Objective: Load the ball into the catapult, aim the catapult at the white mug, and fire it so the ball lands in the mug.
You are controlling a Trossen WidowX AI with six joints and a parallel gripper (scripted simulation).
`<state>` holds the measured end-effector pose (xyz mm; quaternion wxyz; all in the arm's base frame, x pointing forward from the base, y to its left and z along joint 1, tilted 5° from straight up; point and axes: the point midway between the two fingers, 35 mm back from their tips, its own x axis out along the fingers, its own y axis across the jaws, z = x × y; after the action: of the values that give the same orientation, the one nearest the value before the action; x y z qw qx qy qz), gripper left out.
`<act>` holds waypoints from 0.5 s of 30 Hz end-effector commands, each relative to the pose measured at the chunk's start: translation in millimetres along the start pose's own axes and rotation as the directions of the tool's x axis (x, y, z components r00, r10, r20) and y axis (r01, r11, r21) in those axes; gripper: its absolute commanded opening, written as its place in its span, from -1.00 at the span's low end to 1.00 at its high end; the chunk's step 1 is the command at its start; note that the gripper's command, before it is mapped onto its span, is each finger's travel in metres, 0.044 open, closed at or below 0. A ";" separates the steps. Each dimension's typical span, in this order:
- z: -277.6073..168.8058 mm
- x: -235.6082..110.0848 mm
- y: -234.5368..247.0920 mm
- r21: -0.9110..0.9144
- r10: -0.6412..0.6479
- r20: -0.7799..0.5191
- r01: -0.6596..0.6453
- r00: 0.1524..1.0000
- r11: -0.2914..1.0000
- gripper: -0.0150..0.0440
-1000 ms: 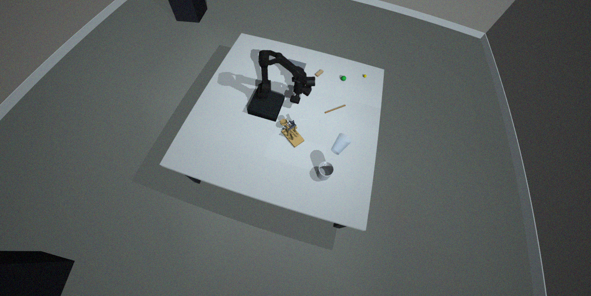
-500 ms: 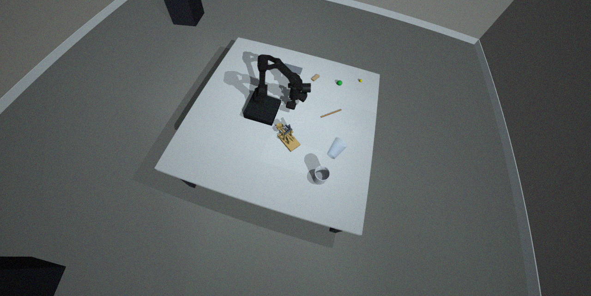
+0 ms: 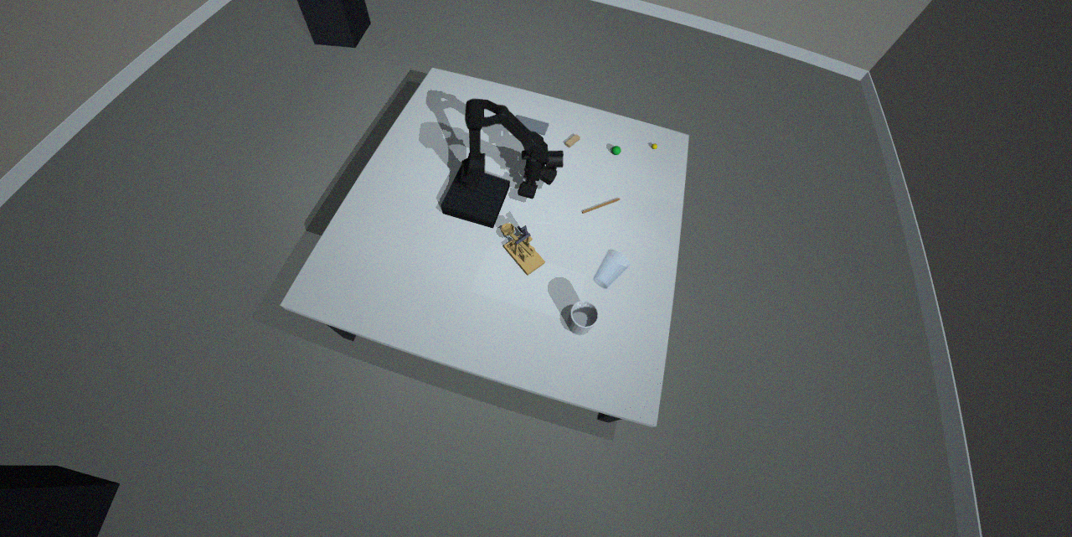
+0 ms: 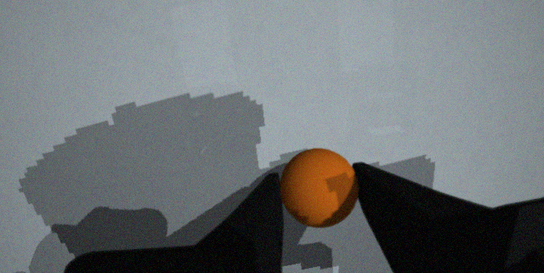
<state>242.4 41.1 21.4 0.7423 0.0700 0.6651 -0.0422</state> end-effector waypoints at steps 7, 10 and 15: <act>3.6 -42.9 4.3 -0.004 0.006 0.001 -0.006 1.000 1.000 -0.49; 3.1 -61.3 4.7 -0.002 0.000 0.000 0.000 1.000 1.000 -0.49; -0.9 -92.6 4.2 0.001 -0.009 -0.002 0.009 1.000 1.000 -0.49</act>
<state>235.1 43.7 100.5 0.7413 0.0683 0.6664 -0.0412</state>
